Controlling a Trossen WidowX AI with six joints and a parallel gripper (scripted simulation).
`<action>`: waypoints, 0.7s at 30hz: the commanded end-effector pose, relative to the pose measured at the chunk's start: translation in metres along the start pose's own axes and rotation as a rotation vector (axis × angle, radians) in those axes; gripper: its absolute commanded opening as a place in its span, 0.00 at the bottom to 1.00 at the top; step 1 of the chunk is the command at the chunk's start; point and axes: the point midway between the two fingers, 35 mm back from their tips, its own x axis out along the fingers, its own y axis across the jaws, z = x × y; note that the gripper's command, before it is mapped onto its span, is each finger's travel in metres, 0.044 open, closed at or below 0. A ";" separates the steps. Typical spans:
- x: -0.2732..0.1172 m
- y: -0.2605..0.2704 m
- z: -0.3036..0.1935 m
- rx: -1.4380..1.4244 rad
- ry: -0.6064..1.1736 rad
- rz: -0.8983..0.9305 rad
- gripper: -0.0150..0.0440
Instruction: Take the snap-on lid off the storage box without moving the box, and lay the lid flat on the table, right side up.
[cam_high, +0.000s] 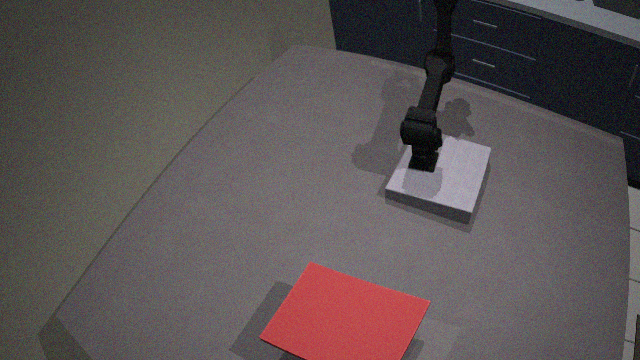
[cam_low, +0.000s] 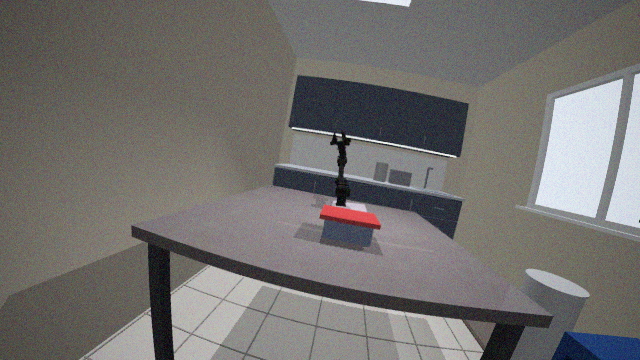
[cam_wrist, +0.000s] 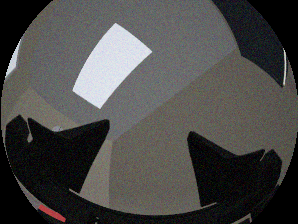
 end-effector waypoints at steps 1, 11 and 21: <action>0.002 0.002 -0.001 0.006 0.004 0.004 0.89; 0.082 0.076 -0.057 0.231 0.192 0.140 0.65; 0.141 0.169 -0.136 0.479 0.446 0.236 0.65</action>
